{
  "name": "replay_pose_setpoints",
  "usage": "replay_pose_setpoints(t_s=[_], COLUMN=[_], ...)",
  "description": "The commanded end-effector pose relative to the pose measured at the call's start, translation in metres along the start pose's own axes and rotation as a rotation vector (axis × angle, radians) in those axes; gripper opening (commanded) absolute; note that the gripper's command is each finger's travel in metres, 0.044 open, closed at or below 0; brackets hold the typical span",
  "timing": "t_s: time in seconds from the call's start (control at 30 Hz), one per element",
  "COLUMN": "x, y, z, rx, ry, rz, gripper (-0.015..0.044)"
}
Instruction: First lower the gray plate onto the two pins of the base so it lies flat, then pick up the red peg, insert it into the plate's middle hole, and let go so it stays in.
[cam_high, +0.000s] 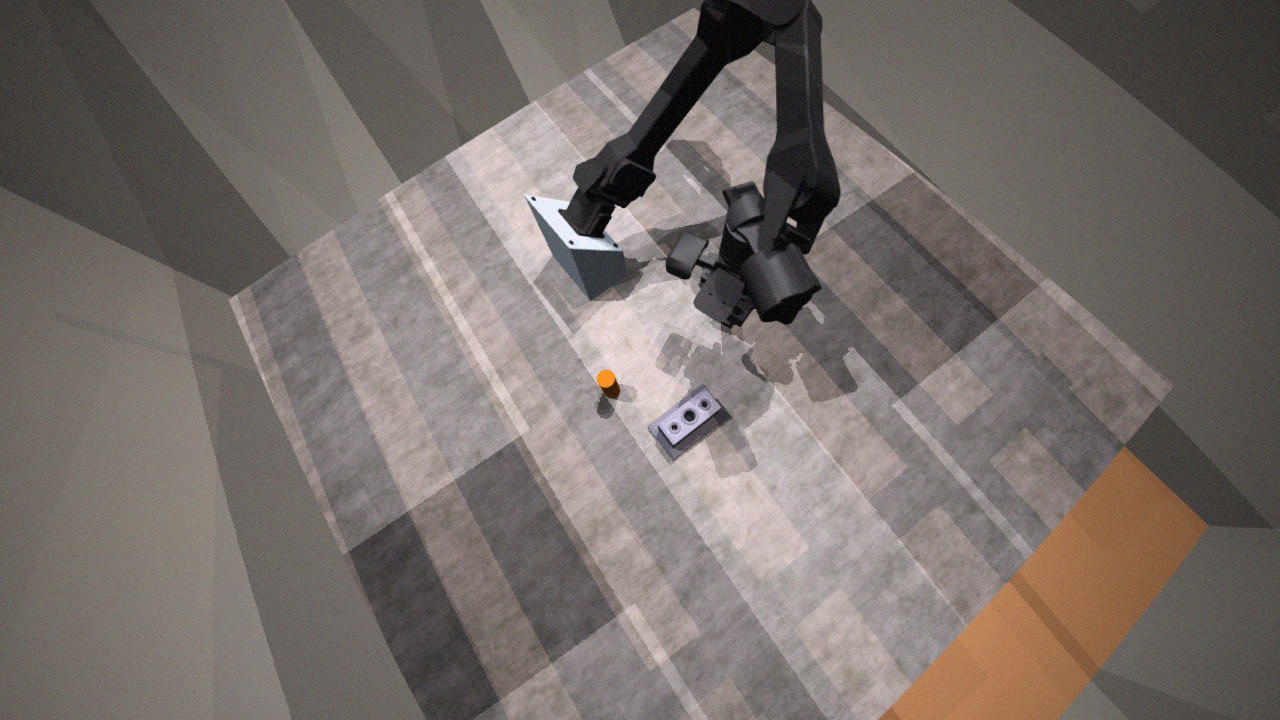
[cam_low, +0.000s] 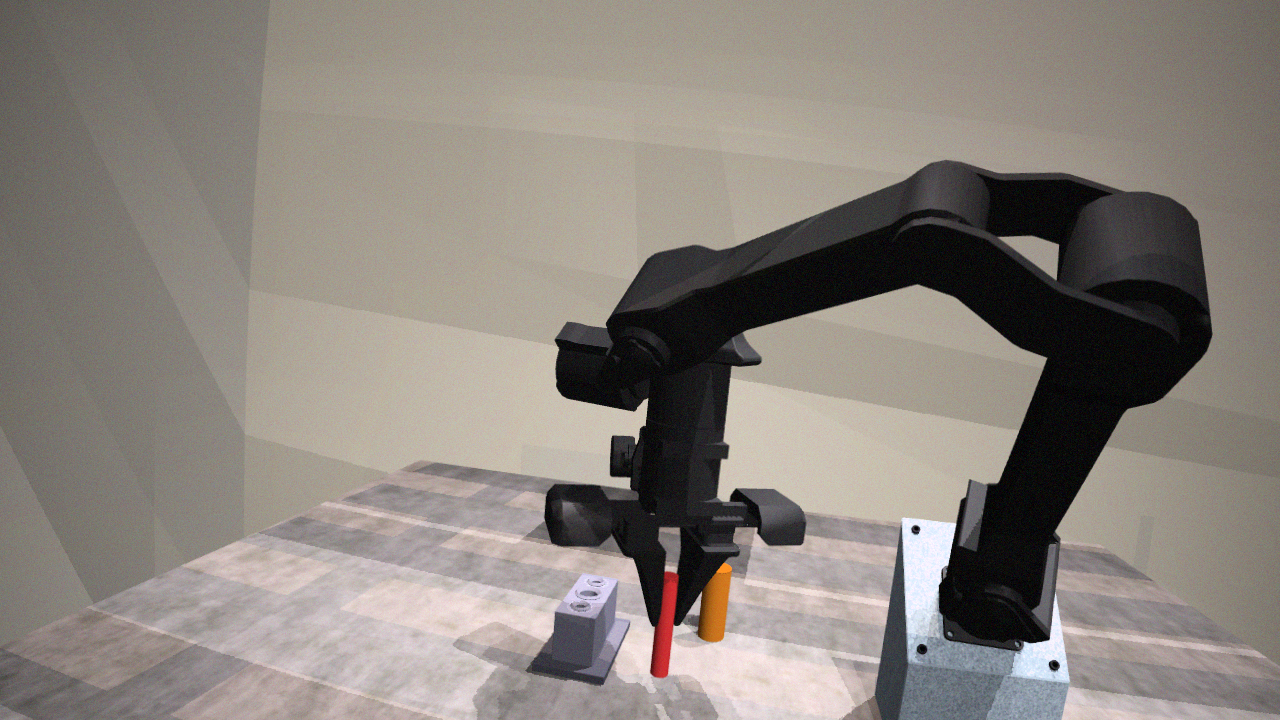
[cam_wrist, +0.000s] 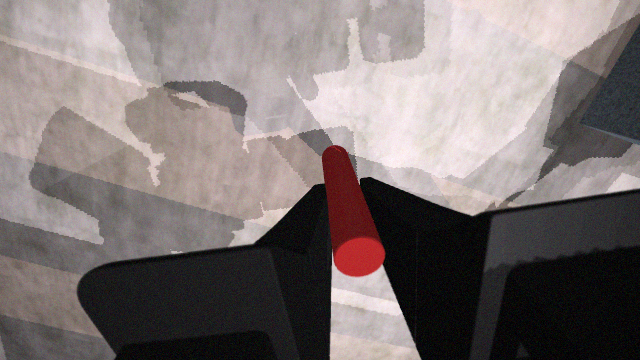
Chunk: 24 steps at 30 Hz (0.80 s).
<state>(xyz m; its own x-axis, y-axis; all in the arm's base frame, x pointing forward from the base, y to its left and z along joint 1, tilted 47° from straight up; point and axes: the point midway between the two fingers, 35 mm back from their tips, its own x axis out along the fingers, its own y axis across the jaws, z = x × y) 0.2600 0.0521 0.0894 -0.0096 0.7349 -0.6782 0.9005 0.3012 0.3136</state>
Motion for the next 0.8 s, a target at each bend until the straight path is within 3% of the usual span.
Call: replay_pose_setpoints(t_s=[0.0, 0.77], x=[-0.003, -0.008], y=[0.007, 0.029], z=[0.012, 0.080], rx=[-0.012, -0.015], ry=[-0.013, -0.017], rz=[0.004, -0.001], gripper=[0.0000, 0.0000])
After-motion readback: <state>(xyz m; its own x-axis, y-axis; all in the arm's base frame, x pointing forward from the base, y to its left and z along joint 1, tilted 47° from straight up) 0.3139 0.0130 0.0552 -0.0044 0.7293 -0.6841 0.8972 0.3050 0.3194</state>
